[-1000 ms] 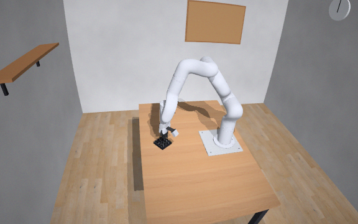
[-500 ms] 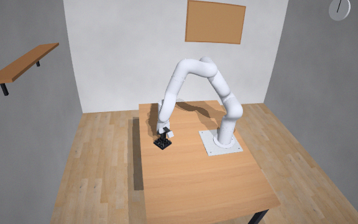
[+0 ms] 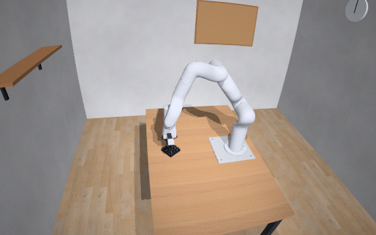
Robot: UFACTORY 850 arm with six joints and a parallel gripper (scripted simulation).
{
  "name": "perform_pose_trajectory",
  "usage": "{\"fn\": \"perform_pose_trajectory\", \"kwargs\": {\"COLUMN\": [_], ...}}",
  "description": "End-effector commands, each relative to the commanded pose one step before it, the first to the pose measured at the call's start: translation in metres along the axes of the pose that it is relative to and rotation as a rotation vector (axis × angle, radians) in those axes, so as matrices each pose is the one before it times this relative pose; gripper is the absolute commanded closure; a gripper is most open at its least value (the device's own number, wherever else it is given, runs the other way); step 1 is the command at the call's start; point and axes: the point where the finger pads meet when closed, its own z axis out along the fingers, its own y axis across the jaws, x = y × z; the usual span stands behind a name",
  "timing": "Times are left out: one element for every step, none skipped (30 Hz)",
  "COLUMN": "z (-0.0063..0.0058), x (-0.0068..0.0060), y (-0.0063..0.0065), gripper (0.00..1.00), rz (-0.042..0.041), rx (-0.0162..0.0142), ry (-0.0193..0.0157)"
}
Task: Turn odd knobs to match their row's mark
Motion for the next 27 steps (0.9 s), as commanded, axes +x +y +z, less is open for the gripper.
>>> {"fn": "perform_pose_trajectory", "kwargs": {"z": [-0.00269,-0.00036,-0.00040,-0.00041,-0.00040,-0.00040,-0.00040,-0.00040,-0.00041,-0.00041,-0.00041,-0.00041,-0.00041,0.00000,0.00000,-0.00077,-0.00068,-0.00037,-0.00035,-0.00040,-0.00035,-0.00025,-0.00016,-0.00009,-0.00003,-0.00001,0.00000], "x": [0.00049,0.00027,0.00032,0.00036,0.00039,0.00042,0.00045,0.00048,0.00051,0.00054,0.00057,0.00060,0.00063,0.00000,0.00000,0.00123,0.00115,0.00067,0.00064,0.00075,0.00068,0.00050,0.00033,0.00018,0.00007,0.00001,0.00000], "y": [0.00673,0.00102,0.00109,0.00110,0.00108,0.00106,0.00104,0.00103,0.00101,0.00099,0.00098,0.00095,0.00094,0.00000,0.00000,0.00172,0.00143,0.00075,0.00068,0.00075,0.00064,0.00045,0.00028,0.00015,0.00006,0.00001,0.00000], "gripper": [0.81,0.81,0.81,0.81,0.81,0.81,0.81,0.81,0.81,0.81,0.81,0.81,0.81,0.81,0.81,0.81,0.81,0.81,0.81,0.81,0.81,0.81,0.81,0.81,0.81,0.81,0.81], "rz": [0.15410,0.02673,0.02896,0.02953,0.02923,0.02921,0.02906,0.02903,0.02914,0.02899,0.02915,0.02905,0.02912,0.00000,0.00000,0.05469,0.04764,0.02618,0.02433,0.02769,0.02430,0.01744,0.01129,0.00617,0.00241,0.00036,0.00000], "rx": [0.00496,-0.00001,-0.00001,-0.00001,-0.00001,-0.00001,0.00000,0.00000,0.00000,0.00000,0.00000,0.00000,0.00000,0.00000,0.00000,0.00001,0.00001,0.00001,0.00001,0.00001,0.00001,0.00001,0.00001,0.00000,0.00000,0.00000,0.00000], "ry": [-0.02507,0.00002,0.00002,0.00002,0.00002,0.00002,0.00002,0.00003,0.00003,0.00003,0.00003,0.00003,0.00003,0.00000,0.00000,0.00006,0.00005,0.00003,0.00003,0.00003,0.00003,0.00002,0.00001,0.00001,0.00000,0.00000,0.00000]}}
